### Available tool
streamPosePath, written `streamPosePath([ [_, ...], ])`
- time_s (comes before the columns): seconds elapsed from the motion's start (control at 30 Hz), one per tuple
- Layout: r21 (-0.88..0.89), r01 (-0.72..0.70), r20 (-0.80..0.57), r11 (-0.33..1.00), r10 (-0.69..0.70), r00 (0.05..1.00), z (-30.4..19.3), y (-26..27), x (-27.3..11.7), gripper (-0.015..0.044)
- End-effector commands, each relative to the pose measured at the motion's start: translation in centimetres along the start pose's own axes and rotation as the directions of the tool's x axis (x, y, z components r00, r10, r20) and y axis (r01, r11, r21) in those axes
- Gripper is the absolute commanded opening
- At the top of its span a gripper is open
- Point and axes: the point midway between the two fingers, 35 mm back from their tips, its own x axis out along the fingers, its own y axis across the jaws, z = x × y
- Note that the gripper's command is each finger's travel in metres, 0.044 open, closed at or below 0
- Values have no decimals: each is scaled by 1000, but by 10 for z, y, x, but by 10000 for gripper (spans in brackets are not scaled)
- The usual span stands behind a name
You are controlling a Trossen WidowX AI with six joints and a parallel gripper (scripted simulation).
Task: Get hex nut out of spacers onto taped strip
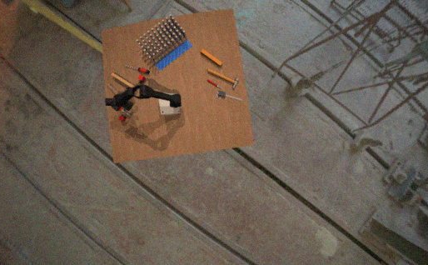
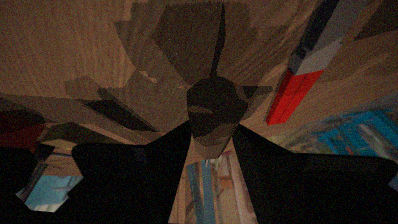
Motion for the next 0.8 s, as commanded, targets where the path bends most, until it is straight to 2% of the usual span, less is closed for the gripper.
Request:
streamPosePath([
  [0.0, 14, 16, -18, 1000, -16, 1000, -21, -8, -24, 0],
  [0.63, 15, 18, -15, 1000, -18, 1000, -74, -15, -119, 0],
  [0.77, 15, 18, -14, 1000, -18, 1000, -75, -15, -122, 0],
])
